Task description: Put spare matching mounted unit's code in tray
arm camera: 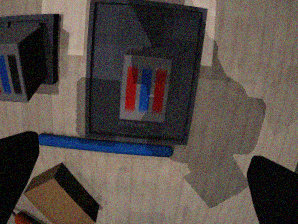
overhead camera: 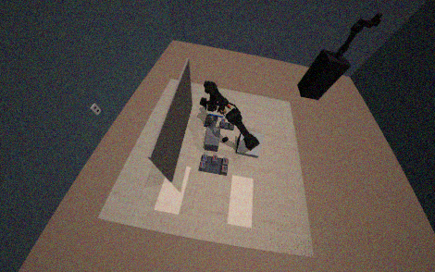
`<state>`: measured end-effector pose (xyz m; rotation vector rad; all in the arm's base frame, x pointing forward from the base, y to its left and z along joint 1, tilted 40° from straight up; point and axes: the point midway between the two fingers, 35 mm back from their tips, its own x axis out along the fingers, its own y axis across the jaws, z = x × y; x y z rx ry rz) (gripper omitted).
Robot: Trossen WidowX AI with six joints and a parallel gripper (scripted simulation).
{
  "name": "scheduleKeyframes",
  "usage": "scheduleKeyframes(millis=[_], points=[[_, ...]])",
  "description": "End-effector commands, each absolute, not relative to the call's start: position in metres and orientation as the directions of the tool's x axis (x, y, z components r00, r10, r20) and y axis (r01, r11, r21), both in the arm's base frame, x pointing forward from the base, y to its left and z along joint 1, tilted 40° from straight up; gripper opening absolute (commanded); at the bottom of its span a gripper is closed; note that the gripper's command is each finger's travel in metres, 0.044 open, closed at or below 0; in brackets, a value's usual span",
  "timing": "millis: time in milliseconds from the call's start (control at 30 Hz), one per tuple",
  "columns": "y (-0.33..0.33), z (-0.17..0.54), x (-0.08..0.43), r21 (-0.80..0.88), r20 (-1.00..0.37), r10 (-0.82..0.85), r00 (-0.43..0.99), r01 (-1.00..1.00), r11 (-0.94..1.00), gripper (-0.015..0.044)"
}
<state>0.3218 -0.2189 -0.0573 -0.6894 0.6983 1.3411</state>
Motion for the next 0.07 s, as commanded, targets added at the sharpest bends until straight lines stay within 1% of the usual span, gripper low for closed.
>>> scheduleKeyframes(millis=[0, 33], points=[[-0.2183, -0.059, 0.3214, -0.04, -0.782, 0.615, 0.095, -0.994, 0.103, 0.044], [-0.2183, -0.059, 0.3214, -0.04, -0.782, 0.615, 0.095, -0.994, 0.103, 0.044]])
